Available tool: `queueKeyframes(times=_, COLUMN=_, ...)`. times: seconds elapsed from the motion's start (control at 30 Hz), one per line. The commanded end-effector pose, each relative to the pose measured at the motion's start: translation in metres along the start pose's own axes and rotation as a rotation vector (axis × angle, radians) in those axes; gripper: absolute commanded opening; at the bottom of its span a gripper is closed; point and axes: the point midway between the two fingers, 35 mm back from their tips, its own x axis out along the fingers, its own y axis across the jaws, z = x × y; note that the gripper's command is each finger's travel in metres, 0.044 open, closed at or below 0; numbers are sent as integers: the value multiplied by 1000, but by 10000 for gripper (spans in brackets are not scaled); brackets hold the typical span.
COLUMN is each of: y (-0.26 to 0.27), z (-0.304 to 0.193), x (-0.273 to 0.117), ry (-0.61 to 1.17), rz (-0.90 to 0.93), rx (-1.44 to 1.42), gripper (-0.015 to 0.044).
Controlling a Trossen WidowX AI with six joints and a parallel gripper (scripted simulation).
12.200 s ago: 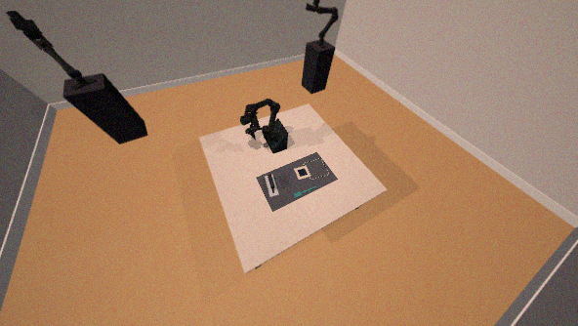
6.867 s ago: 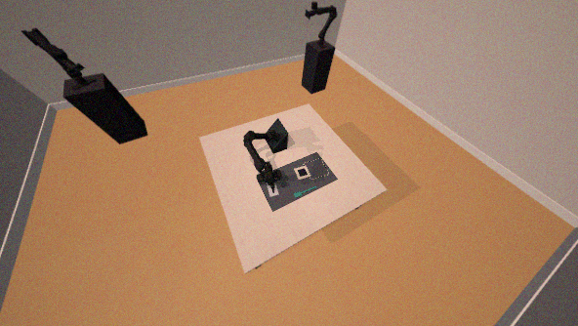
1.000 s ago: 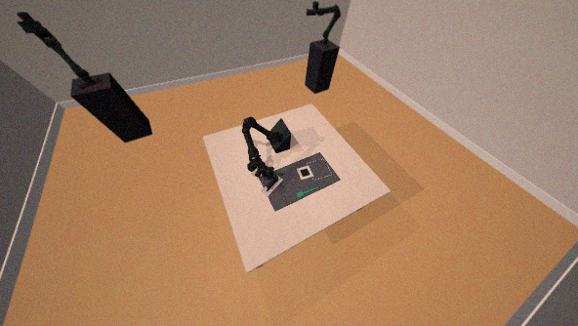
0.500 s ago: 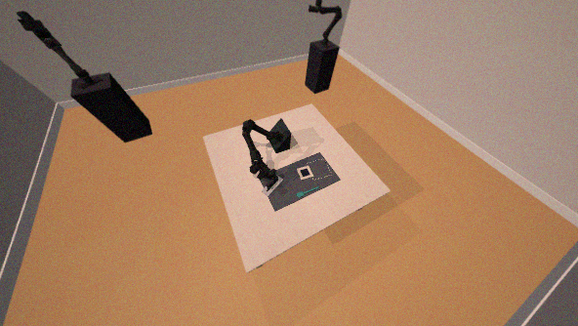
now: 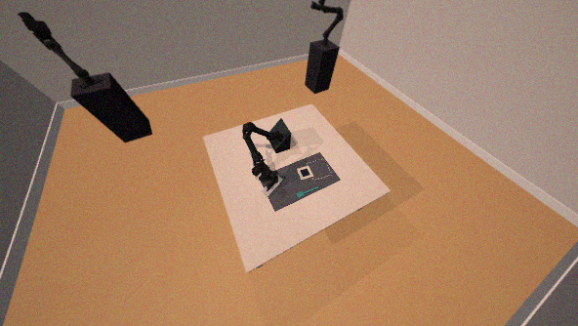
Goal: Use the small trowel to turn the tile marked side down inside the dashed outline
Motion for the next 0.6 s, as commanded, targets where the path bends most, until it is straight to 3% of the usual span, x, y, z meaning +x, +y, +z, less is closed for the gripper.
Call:
queueKeyframes(times=0.0, y=-2, z=-1, x=4, ry=5, rz=-6, rx=6, gripper=195)
queueKeyframes(times=0.03, y=-2, z=-1, x=4, ry=5, rz=-6, rx=6, gripper=169)
queueKeyframes(times=0.57, y=-2, z=-1, x=4, ry=5, rz=-6, rx=6, gripper=62)
